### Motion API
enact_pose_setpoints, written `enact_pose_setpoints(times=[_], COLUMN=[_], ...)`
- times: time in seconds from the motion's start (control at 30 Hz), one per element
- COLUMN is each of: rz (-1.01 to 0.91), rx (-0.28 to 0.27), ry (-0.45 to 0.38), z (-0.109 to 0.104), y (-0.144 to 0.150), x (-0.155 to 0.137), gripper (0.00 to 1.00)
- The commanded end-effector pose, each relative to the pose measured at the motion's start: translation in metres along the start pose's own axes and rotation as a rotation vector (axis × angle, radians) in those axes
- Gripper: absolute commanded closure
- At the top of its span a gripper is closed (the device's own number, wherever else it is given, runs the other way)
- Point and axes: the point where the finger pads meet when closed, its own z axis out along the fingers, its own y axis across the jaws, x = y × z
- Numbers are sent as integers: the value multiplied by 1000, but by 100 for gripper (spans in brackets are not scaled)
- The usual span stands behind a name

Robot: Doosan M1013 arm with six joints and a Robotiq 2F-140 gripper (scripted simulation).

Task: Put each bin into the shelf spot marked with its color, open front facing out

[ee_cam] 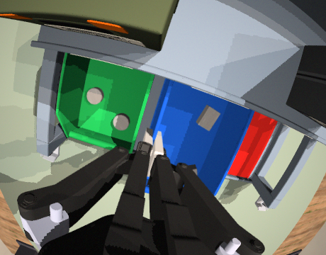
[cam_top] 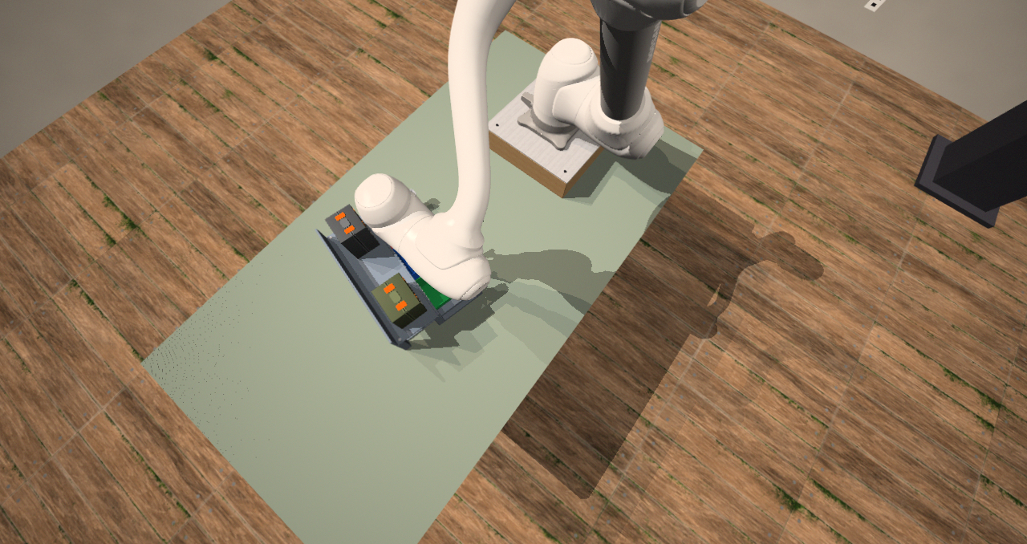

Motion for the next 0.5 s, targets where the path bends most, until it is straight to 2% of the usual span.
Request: enact_pose_setpoints(times=[0.0,0.47], rz=[-3,1], rx=[-3,-5], ry=[-2,-6], z=[2,4], y=[0,0], x=[-5,-10], gripper=[90,90])
